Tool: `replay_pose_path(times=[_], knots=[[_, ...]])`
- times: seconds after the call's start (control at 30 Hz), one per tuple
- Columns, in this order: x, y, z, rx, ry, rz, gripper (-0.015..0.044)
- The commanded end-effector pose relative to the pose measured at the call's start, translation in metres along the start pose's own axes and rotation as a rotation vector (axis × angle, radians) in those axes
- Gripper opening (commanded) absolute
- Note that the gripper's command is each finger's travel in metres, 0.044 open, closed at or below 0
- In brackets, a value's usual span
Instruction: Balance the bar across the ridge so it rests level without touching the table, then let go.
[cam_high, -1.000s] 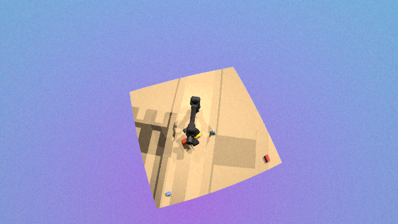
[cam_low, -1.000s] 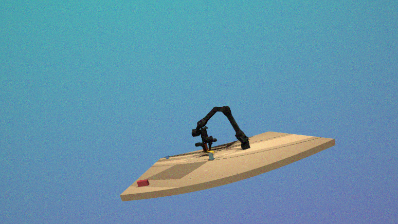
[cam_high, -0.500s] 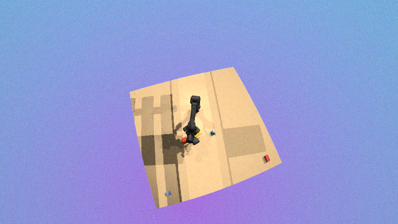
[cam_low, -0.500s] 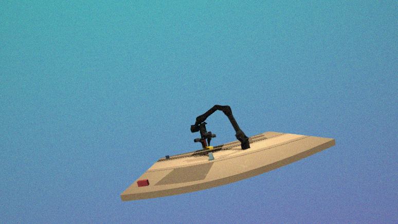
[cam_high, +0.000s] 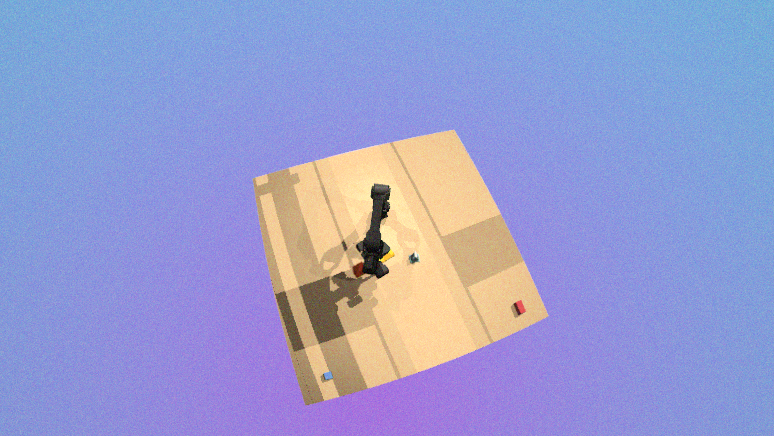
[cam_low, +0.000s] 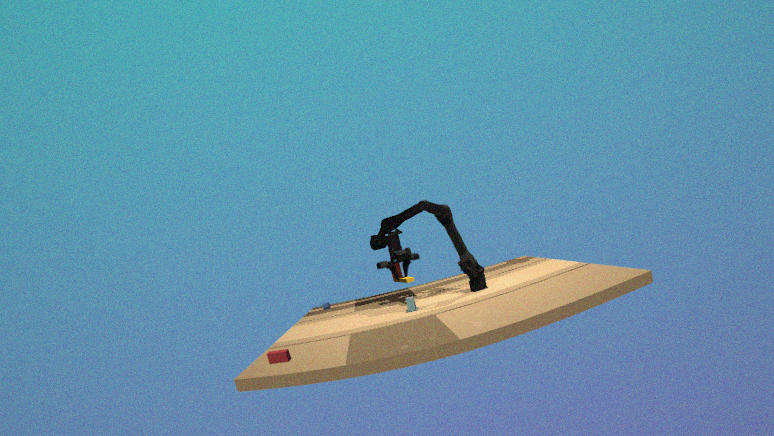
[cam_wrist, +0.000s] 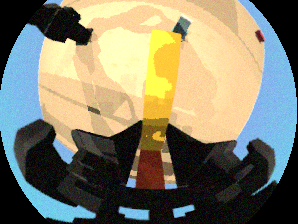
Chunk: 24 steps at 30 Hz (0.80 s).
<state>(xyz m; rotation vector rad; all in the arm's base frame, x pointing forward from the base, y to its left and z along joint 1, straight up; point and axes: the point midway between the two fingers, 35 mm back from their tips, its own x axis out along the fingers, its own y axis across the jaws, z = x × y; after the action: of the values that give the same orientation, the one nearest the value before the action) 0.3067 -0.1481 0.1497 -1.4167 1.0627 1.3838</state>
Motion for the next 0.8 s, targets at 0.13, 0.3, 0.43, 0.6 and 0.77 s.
replay_pose_path(times=[0.13, 0.3, 0.43, 0.6, 0.77], knots=[[-0.006, -0.012, 0.017, 0.031, 0.006, -0.003, 0.0], [-0.006, -0.021, 0.035, 0.064, 0.005, -0.004, 0.0], [-0.006, -0.028, 0.049, 0.09, 0.004, -0.004, 0.0], [-0.006, -0.037, 0.067, 0.122, 0.002, -0.005, 0.0], [-0.006, -0.044, 0.086, 0.155, 0.001, -0.006, 0.0]])
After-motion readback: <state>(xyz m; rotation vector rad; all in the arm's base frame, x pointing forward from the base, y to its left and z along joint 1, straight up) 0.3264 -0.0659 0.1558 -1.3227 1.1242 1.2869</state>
